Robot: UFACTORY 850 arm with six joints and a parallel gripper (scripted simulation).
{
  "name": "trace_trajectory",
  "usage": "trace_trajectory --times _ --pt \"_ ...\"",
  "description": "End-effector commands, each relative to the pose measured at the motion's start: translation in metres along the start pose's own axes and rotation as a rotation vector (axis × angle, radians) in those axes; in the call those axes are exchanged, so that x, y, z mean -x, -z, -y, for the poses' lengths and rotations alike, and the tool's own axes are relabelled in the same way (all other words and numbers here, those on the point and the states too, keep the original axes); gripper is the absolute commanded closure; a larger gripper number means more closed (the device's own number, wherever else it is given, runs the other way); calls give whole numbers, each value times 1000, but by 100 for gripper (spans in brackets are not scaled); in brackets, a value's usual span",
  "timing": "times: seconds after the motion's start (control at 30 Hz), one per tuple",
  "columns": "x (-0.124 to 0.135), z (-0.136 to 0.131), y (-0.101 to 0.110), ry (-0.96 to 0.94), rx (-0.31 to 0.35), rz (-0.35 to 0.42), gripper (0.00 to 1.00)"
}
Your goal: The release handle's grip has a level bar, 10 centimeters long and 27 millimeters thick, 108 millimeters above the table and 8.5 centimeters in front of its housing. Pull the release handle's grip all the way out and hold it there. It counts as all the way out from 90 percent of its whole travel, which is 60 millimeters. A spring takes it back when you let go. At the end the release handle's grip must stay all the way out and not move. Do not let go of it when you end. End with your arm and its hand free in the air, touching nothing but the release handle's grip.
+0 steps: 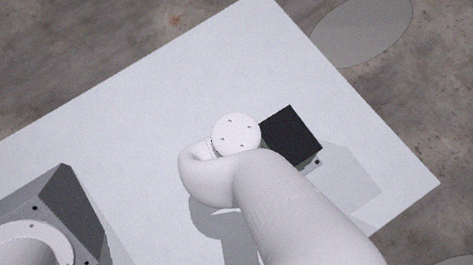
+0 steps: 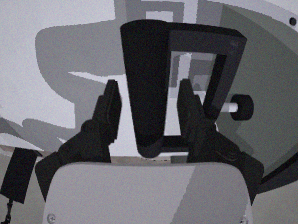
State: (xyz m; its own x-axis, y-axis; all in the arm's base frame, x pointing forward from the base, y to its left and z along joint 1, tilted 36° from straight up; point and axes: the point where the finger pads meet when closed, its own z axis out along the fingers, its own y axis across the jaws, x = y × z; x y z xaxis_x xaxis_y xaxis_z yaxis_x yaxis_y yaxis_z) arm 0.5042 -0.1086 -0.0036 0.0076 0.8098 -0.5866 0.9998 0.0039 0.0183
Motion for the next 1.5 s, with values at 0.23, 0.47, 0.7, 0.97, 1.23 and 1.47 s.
trace_trajectory --times 0.23,0.47,0.7,0.97,1.23,1.47 --pt "0 -1 -2 0 1 0 44" --pt "0 -1 -2 0 1 0 44" --pt "0 -1 -2 0 1 0 100" --pt "0 -1 -2 0 1 0 100" --pt "0 -1 -2 0 1 0 100" --pt "0 -1 -2 0 1 0 100"
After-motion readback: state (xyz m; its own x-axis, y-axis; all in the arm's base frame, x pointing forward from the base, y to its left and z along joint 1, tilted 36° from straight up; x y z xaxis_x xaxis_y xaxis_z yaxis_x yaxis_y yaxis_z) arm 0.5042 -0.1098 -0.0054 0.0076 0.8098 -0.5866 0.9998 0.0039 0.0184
